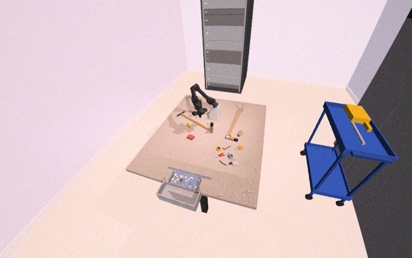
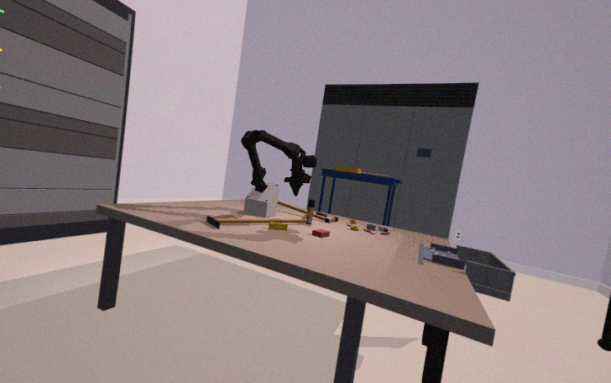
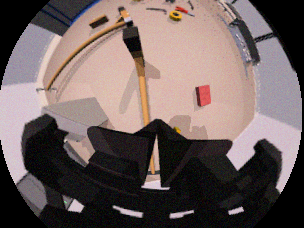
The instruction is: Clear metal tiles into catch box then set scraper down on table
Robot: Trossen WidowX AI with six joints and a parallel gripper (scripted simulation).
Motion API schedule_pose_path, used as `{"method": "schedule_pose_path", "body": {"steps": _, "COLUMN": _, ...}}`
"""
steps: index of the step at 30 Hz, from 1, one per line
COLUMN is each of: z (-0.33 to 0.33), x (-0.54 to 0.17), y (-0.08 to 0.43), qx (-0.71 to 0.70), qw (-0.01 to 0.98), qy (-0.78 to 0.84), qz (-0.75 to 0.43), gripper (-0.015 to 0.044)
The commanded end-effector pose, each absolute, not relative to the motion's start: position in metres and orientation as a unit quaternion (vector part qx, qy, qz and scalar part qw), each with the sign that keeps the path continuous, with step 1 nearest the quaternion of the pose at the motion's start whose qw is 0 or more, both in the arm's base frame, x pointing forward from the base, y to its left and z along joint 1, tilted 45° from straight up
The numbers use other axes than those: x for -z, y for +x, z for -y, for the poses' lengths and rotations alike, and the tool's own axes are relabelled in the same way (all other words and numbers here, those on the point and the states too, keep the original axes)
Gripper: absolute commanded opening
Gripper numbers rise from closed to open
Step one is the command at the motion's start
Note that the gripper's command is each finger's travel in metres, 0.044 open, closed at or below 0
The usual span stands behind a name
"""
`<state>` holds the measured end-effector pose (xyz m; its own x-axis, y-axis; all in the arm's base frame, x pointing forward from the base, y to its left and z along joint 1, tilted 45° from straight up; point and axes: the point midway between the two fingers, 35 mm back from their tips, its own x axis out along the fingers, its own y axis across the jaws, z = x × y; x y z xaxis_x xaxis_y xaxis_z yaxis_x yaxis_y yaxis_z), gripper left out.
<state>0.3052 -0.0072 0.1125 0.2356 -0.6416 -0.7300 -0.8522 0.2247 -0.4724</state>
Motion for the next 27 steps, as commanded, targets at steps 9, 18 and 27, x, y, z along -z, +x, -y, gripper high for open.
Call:
{"method": "schedule_pose_path", "body": {"steps": 9, "z": 0.037, "x": -0.12, "y": 0.271, "qx": -0.12, "qw": 0.461, "qy": -0.624, "qz": -0.62, "gripper": 0.0}}
{"method": "schedule_pose_path", "body": {"steps": 18, "z": 0.056, "x": -0.121, "y": 0.243, "qx": -0.131, "qw": 0.439, "qy": -0.629, "qz": -0.628, "gripper": 0.0}}
{"method": "schedule_pose_path", "body": {"steps": 27, "z": 0.073, "x": -0.119, "y": 0.214, "qx": -0.143, "qw": 0.417, "qy": -0.633, "qz": -0.636, "gripper": 0.0}}
